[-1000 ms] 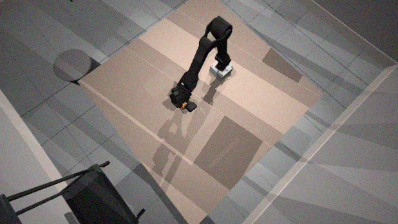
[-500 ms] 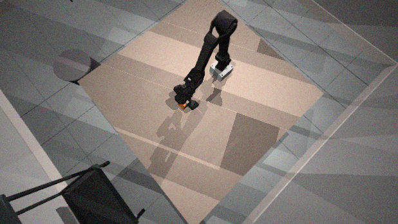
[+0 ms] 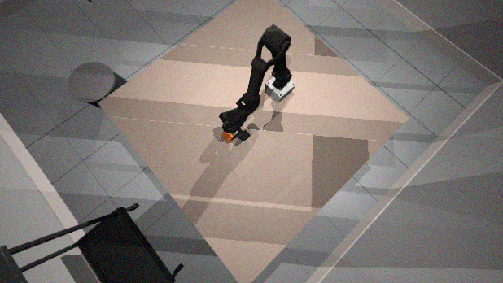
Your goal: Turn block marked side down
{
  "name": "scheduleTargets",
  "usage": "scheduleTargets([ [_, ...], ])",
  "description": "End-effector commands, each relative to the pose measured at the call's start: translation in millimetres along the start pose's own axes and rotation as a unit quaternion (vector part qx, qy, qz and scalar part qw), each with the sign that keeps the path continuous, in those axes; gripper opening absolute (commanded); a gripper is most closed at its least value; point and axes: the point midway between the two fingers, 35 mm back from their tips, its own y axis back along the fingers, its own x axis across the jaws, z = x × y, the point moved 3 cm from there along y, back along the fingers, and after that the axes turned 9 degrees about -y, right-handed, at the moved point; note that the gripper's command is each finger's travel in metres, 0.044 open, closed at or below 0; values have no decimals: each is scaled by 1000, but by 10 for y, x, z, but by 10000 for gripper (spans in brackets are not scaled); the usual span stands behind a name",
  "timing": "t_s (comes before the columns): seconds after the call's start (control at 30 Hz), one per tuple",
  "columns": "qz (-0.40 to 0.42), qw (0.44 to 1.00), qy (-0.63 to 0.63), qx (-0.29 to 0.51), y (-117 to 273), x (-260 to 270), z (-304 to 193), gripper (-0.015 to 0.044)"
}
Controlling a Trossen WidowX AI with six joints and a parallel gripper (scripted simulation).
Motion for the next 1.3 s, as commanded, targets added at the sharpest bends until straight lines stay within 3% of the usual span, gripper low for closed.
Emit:
scheduleTargets([
  [0.0, 1, 1000, 2, -12, -51, -15, -104, 0],
  [0.87, 19, 982, -10, -188, 32, -92, -373, 0],
  [1.27, 21, 980, -11, -200, 68, -91, -357, 0],
])
